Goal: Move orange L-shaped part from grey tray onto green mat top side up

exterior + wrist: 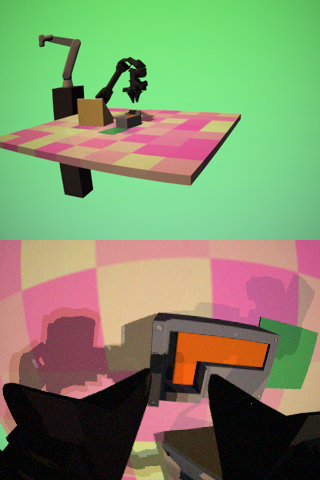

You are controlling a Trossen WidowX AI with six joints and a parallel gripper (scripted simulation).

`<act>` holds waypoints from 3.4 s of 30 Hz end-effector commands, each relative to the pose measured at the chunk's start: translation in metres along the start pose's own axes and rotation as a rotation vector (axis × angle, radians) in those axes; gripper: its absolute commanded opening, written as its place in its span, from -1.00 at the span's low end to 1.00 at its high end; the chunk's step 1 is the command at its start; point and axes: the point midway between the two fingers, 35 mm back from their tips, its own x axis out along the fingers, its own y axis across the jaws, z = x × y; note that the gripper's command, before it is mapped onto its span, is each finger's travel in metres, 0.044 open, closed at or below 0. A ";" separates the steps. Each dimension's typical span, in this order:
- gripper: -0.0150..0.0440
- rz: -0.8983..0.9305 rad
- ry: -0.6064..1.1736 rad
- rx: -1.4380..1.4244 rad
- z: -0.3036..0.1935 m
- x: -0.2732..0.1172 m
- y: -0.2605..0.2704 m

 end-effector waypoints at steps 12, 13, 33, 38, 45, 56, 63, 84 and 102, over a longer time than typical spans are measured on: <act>0.12 0.043 0.035 0.020 -0.014 0.061 0.016; 0.12 0.045 0.035 0.020 -0.015 0.067 0.016; 0.12 0.045 0.035 0.020 -0.015 0.082 0.017; 0.12 0.045 0.035 0.020 -0.016 0.090 0.017; 0.12 0.046 0.036 0.020 -0.016 0.101 0.018; 0.12 0.047 0.036 0.020 -0.017 0.105 0.018; 0.12 0.051 0.033 0.015 -0.016 0.103 0.020; 0.12 0.042 0.036 0.021 -0.013 -0.005 0.012; 0.12 0.044 0.032 0.024 -0.012 -0.002 0.013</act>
